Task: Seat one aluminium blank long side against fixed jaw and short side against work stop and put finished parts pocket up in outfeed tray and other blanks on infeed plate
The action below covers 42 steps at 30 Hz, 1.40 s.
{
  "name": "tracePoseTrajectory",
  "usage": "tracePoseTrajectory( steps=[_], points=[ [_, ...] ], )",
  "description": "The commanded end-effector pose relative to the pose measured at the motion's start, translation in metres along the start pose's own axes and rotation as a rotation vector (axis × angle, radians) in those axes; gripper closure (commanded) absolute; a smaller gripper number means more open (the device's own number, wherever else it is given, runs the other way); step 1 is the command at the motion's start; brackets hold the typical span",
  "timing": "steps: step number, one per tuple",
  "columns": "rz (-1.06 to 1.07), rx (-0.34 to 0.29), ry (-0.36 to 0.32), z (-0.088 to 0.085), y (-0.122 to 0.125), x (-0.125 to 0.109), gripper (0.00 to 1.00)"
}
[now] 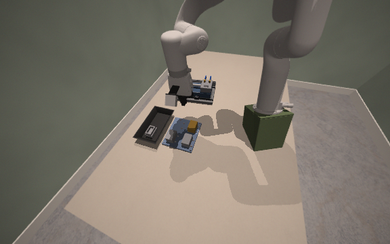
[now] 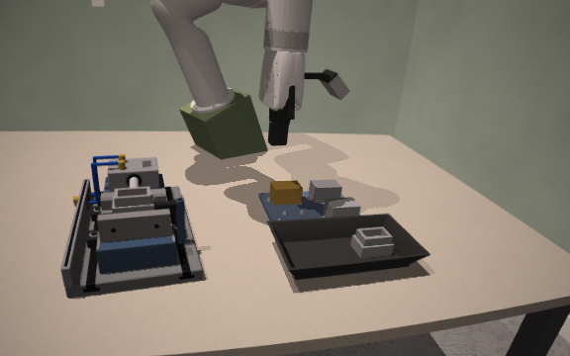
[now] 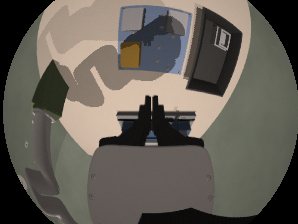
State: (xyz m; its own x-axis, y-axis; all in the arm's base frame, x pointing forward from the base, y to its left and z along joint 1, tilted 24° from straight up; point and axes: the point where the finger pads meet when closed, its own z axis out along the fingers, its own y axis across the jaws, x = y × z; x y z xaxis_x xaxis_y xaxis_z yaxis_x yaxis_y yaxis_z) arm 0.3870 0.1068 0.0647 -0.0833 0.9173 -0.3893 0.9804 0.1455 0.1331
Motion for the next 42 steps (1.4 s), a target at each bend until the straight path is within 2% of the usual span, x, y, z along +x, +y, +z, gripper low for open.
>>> tracePoseTrajectory(
  steps=[1, 19, 42],
  points=[
    [0.001, -0.004, 0.001, 0.013, 0.002, 0.0, 1.0],
    [0.001, -0.004, 0.001, 0.037, 0.002, 0.0, 1.0],
    [0.001, -0.004, 0.001, 0.04, 0.002, 0.0, 1.0]
  ],
)
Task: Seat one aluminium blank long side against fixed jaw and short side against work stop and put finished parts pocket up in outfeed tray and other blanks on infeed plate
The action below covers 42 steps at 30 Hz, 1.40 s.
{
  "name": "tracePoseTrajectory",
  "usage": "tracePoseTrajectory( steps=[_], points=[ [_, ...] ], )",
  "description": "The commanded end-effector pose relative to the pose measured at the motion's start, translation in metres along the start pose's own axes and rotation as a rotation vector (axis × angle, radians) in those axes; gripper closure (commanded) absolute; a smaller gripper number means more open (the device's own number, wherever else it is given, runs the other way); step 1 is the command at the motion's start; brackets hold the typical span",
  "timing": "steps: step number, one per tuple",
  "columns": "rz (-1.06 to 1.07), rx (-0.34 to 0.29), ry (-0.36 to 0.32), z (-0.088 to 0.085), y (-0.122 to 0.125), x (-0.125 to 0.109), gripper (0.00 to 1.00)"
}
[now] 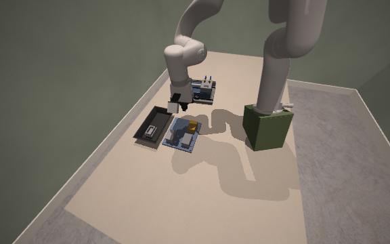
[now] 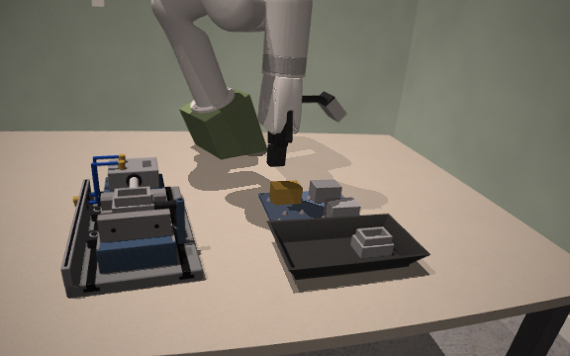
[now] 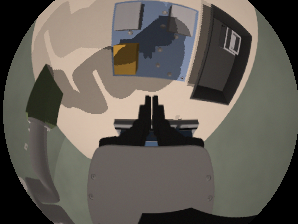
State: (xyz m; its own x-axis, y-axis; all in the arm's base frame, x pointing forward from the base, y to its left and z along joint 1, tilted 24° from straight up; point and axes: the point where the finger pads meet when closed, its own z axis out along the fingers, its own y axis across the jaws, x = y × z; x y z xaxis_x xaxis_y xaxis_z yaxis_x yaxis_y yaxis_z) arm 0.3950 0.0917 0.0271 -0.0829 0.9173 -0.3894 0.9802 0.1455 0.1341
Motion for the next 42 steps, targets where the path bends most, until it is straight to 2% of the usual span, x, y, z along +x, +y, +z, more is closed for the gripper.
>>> tracePoseTrajectory(
  steps=[1, 32, 42],
  points=[
    [0.001, -0.003, 0.001, -0.001, 0.001, 0.0, 1.0],
    [0.001, -0.003, 0.001, -0.002, 0.001, 0.0, 1.0],
    [0.001, -0.003, 0.001, -0.017, 0.001, 0.0, 1.0]
  ],
)
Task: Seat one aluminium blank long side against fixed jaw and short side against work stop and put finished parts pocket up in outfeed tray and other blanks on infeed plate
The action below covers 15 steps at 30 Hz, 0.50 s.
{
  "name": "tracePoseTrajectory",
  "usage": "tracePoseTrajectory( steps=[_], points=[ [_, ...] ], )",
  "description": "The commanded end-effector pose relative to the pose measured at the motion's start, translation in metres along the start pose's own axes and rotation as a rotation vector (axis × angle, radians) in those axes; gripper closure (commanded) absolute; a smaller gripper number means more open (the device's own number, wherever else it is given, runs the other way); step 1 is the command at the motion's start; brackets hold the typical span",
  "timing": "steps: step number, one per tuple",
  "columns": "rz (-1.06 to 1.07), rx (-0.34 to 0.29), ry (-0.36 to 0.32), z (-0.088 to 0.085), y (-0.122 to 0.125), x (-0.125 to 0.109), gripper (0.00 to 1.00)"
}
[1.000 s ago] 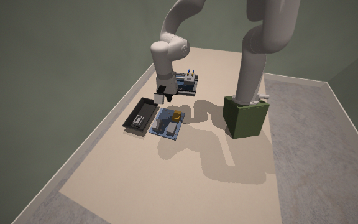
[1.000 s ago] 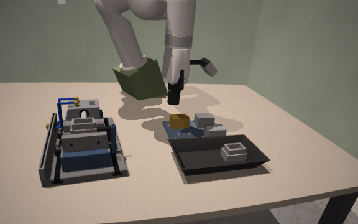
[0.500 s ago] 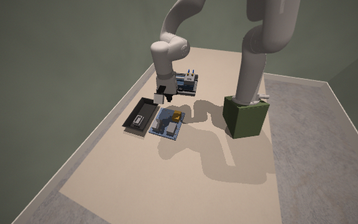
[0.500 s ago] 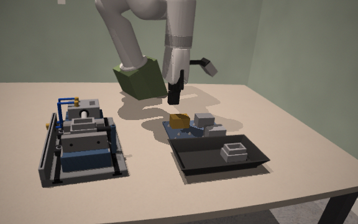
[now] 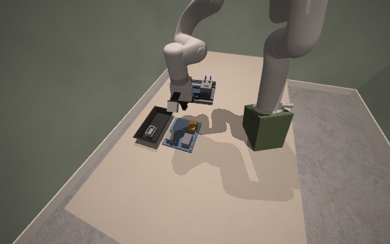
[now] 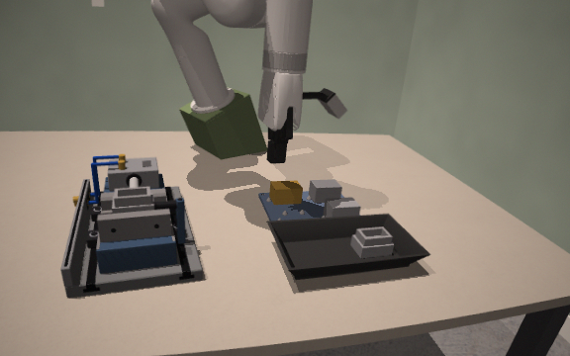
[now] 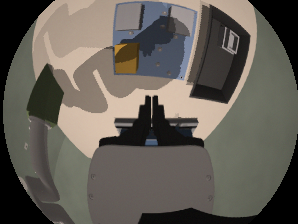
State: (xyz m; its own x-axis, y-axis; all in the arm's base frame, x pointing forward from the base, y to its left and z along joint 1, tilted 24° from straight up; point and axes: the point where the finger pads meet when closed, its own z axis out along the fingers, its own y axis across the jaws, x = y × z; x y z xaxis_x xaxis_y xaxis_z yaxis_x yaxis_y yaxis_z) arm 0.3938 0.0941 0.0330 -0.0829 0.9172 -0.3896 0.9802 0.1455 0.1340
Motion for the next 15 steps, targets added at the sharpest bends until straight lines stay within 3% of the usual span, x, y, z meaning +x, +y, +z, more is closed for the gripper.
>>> tracePoseTrajectory(
  steps=[1, 15],
  points=[
    [0.001, -0.003, 0.001, -0.013, 0.001, 0.0, 1.0],
    [0.001, -0.003, 0.001, -0.047, 0.001, 0.0, 1.0]
  ],
)
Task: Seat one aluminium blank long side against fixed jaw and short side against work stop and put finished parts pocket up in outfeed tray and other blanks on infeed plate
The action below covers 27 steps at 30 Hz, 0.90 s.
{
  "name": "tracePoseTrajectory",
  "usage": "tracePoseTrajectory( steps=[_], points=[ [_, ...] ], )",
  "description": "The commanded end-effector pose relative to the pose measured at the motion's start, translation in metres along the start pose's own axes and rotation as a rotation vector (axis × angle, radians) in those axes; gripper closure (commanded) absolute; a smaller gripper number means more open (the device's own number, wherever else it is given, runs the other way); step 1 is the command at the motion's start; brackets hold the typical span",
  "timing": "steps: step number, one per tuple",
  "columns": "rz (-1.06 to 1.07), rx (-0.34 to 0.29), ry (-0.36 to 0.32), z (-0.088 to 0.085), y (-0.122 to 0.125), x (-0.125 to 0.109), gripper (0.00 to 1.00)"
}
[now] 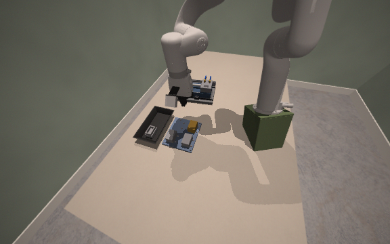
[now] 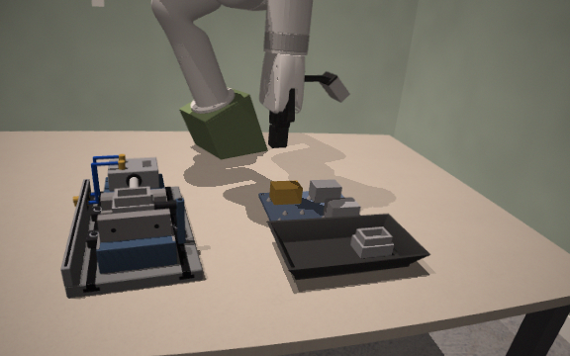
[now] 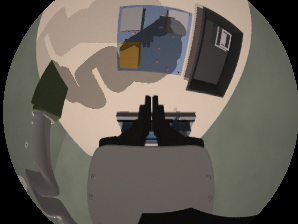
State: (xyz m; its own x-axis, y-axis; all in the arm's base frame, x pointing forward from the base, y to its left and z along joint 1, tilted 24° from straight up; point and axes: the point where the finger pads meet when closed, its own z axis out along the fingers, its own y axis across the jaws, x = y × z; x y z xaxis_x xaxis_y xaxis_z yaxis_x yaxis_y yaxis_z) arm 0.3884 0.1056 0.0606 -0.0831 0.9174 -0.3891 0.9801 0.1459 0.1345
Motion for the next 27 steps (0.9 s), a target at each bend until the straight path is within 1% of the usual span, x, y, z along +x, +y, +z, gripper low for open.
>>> tracePoseTrajectory(
  steps=[1, 7, 19, 21, 23, 26, 27],
  points=[
    [0.001, -0.003, 0.001, -0.019, 0.001, 0.0, 1.0],
    [0.001, -0.003, 0.001, -0.029, 0.001, 0.0, 1.0],
    [0.001, -0.003, 0.001, -0.033, 0.002, 0.0, 1.0],
    [0.001, -0.003, 0.0, -0.035, 0.014, 0.0, 1.0],
    [0.002, -0.004, -0.001, -0.037, 0.044, -0.002, 1.0],
    [0.002, -0.004, -0.001, -0.037, 0.046, -0.002, 1.0],
    [0.002, -0.004, -0.001, -0.038, 0.06, -0.003, 1.0]
  ],
)
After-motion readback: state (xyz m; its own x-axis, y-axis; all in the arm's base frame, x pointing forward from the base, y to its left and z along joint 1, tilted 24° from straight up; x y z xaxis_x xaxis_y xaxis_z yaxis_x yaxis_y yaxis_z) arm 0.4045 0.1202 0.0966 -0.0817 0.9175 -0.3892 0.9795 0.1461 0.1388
